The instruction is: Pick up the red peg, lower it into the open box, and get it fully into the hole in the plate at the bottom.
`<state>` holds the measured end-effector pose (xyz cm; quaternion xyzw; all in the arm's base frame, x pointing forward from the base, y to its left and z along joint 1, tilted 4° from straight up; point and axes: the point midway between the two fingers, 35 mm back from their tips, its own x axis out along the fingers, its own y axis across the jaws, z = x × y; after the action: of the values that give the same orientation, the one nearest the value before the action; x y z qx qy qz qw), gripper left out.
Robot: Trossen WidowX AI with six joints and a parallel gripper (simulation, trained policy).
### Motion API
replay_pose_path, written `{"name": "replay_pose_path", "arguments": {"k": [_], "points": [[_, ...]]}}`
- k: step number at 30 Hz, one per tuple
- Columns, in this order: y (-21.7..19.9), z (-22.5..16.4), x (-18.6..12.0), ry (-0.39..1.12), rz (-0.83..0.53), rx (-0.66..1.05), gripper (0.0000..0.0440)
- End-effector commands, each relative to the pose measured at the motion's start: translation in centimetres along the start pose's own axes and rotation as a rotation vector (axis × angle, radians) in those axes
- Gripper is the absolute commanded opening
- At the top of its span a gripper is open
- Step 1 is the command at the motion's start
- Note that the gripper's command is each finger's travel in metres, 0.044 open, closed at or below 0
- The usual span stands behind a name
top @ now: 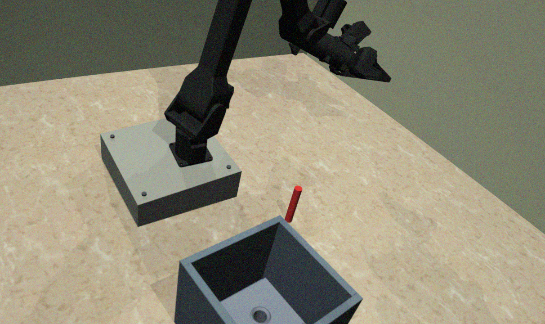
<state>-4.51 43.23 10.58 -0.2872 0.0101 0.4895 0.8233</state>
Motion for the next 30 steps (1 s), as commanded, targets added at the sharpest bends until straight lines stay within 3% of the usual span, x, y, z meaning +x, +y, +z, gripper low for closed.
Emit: {"name": "replay_pose_path", "arguments": {"k": [1, 16, 30], "points": [[-1.9, 0.2, 1.4, 0.042, -0.007, 0.101, 0.0440], [-12.2, -2.2, 6.3, 0.286, -0.117, 0.566, 0.0440], [-21.5, -6.9, 6.4, 0.505, -0.302, 0.975, 0.0440]]}}
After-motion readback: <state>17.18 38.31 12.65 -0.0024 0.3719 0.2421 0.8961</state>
